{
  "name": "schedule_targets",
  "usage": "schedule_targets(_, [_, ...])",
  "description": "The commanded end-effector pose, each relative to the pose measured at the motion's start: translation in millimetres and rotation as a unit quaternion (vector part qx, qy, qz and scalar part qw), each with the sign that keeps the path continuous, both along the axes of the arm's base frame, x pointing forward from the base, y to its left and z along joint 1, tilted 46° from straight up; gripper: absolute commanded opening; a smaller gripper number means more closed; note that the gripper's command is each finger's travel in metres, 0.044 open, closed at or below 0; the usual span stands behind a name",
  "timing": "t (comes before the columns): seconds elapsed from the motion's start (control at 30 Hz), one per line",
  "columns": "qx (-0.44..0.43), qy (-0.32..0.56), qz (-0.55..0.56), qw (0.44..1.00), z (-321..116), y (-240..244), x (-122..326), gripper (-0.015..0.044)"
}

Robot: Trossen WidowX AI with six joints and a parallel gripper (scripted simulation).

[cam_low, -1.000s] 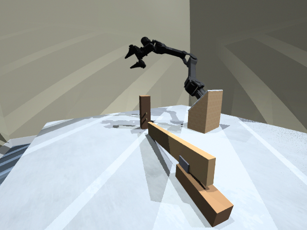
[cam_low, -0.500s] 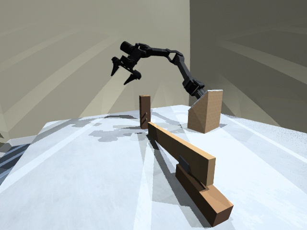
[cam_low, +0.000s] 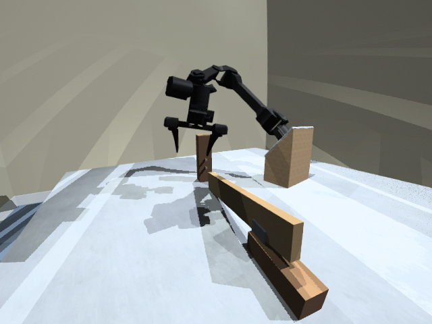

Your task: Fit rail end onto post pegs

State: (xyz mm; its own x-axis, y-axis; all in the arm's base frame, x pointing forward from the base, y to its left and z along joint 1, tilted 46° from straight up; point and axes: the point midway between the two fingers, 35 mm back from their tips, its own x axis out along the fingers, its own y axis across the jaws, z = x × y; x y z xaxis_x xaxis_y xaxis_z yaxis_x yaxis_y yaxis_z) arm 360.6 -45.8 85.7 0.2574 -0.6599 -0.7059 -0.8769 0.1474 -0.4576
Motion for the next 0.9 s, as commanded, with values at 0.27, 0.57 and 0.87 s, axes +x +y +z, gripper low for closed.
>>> schedule_targets(0.27, [-0.030, 0.111, -0.029, 0.993, -78.1, 9.5, -43.4, 0.0440])
schedule_targets(0.57, [-0.029, 0.111, -0.029, 0.993, -88.6, -0.4, -41.5, 0.0440])
schedule_targets(0.87, [-0.029, 0.112, -0.029, 0.993, -99.0, -10.7, -40.3, 0.0440])
